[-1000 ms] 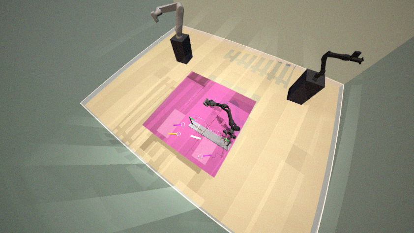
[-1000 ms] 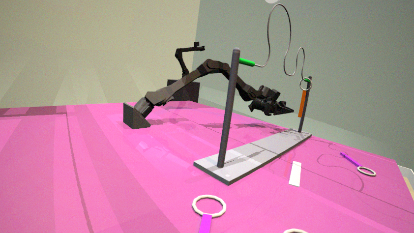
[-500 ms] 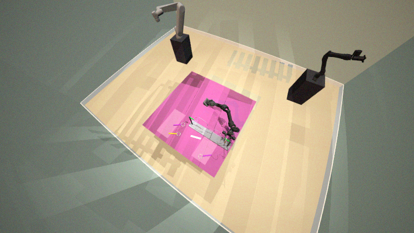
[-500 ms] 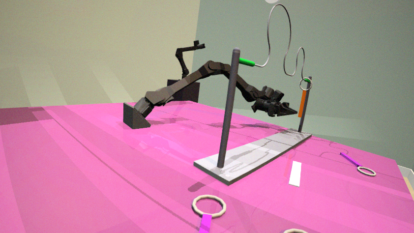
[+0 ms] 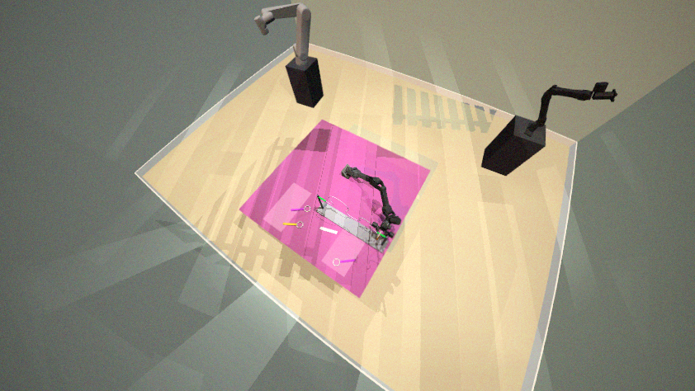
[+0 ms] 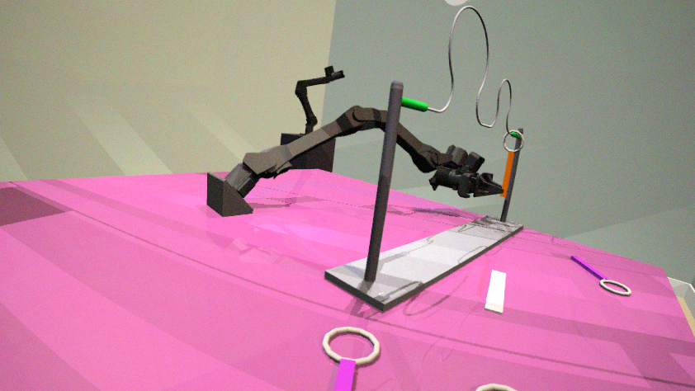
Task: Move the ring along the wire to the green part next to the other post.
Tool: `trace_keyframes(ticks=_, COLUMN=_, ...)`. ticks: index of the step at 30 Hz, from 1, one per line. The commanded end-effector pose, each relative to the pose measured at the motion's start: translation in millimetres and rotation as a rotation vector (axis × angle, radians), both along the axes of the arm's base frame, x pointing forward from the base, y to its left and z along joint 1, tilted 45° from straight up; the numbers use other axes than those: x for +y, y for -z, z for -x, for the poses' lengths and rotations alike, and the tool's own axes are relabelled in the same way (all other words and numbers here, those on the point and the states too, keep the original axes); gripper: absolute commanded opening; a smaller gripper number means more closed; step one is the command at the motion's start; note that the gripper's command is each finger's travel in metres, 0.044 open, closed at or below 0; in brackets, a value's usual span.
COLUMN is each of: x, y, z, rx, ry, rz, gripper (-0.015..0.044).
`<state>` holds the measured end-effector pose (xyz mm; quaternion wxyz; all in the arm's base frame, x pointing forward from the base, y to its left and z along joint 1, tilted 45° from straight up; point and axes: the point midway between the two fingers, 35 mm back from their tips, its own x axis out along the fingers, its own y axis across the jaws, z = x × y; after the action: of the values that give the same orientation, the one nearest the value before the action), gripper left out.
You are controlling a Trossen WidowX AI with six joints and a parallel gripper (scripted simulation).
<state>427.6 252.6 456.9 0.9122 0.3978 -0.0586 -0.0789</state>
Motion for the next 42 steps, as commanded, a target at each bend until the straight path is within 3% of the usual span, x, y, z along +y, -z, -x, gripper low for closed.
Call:
trace_keyframes(ticks=1, x=0.5, y=0.0, z=-6.7, rx=0.000, ry=-0.006, rz=-0.002, gripper=0.0160)
trace_keyframes(ticks=19, x=-6.0, y=-0.7, z=-33.4, rx=-0.002, ry=-0.006, rz=0.000, gripper=0.0160)
trace_keyframes(ticks=42, x=-6.0, y=-0.7, z=-33.6, rx=-0.002, ry=-0.006, rz=0.000, gripper=0.0160)
